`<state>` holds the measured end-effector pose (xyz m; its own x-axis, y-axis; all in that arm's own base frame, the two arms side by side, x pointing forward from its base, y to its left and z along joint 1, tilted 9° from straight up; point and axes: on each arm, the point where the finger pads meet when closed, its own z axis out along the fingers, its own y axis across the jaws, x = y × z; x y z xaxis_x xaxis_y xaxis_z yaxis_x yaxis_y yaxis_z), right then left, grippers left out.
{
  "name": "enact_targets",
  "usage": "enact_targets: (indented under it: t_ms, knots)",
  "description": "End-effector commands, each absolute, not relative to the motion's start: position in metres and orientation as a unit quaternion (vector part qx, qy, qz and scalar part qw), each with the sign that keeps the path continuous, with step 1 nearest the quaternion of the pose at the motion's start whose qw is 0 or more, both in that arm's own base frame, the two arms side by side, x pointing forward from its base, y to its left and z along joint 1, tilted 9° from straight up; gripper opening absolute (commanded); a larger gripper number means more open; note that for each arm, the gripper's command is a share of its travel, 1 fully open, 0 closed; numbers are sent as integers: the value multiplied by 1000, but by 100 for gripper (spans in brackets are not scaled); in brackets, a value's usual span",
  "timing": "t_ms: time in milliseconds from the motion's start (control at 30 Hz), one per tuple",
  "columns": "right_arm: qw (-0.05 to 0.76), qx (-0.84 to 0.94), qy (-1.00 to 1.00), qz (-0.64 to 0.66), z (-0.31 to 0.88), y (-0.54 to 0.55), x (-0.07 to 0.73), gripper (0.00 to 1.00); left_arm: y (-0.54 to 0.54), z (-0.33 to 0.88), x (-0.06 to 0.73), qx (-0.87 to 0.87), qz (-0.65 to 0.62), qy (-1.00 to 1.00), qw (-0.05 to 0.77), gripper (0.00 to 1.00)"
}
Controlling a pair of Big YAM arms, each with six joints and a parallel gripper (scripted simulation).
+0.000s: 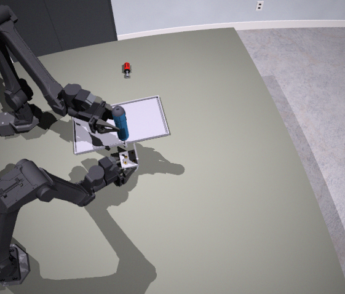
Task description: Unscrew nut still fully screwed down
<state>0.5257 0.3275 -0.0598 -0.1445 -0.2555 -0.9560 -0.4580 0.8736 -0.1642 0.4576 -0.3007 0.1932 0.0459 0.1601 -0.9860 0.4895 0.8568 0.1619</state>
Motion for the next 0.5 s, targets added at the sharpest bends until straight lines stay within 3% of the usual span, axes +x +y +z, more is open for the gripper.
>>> enact_targets:
  t_ms: [0,467]
  knots:
    - [597,-235,763,75,-73,316,528,59,-307,261,479,221,-126,639,726,42]
    - [597,-235,763,75,-73,316,528,59,-309,270,480,219,-128,633,731,42]
